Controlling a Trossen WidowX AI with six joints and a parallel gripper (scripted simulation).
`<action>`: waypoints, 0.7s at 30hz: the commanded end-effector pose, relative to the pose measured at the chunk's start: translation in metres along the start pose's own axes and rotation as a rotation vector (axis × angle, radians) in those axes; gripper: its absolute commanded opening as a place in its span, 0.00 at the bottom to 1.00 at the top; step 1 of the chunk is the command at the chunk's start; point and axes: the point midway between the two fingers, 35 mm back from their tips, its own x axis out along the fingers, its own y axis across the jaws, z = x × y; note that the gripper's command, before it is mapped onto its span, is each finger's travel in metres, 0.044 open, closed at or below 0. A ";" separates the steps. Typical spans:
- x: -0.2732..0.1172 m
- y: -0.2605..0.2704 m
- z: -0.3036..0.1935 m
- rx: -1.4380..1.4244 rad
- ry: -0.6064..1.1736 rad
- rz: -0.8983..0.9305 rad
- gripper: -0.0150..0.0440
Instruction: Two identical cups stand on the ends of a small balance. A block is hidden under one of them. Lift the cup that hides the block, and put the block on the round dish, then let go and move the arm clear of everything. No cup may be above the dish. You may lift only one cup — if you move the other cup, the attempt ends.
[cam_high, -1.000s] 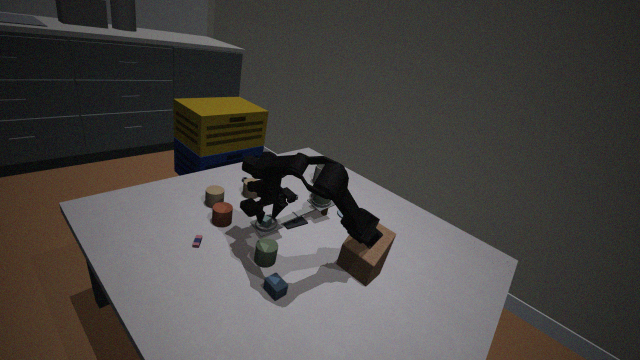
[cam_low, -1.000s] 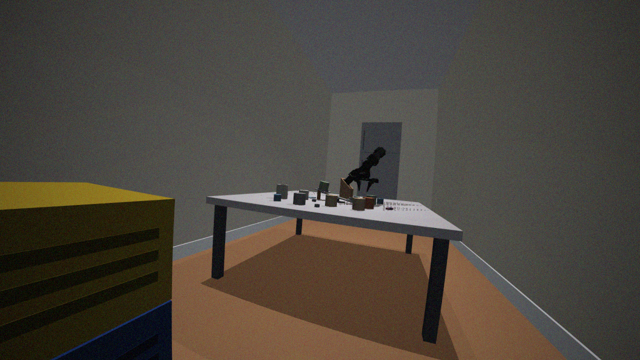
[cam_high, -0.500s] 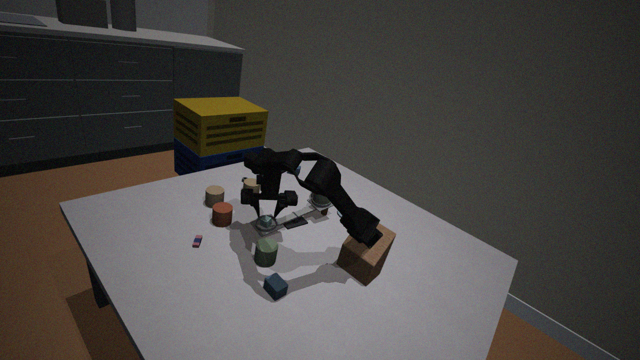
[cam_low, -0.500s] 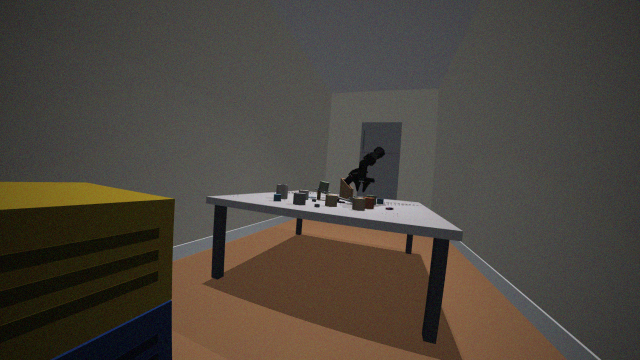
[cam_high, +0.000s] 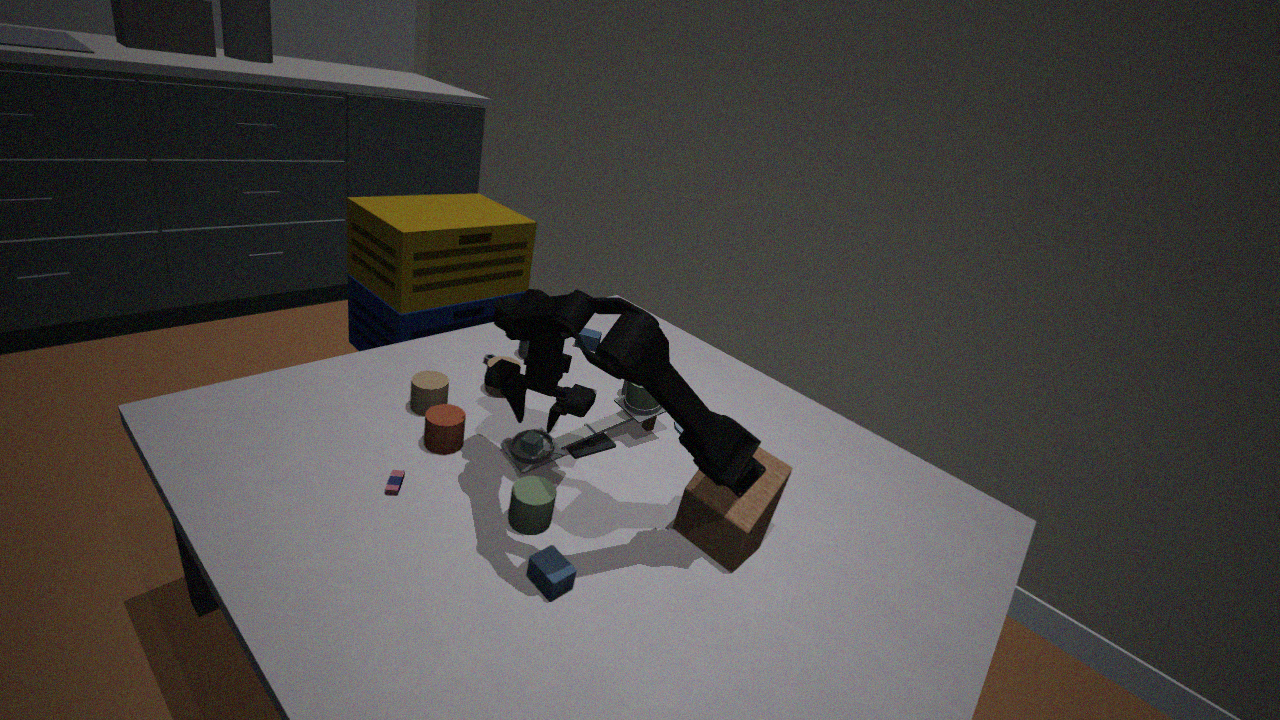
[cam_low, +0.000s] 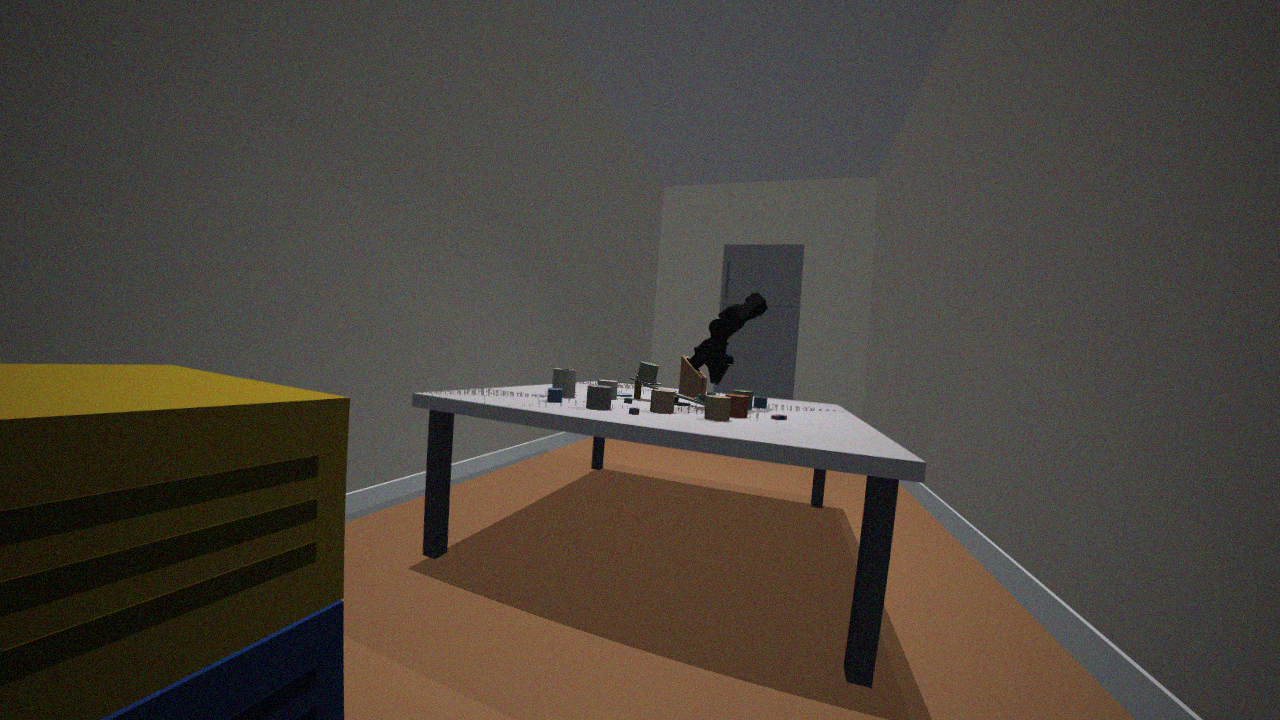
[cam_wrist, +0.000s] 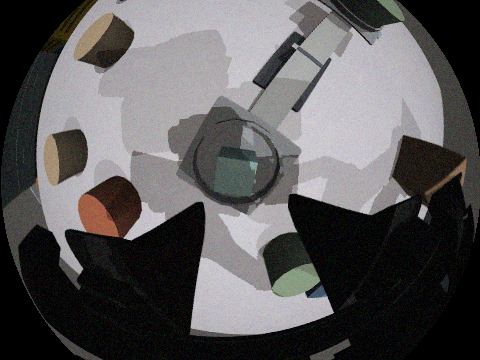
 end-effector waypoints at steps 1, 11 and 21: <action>-0.001 0.003 0.009 0.167 0.011 0.003 0.69; 0.000 0.004 0.011 0.219 0.014 0.002 0.69; 0.017 0.004 0.011 0.219 0.014 0.002 0.69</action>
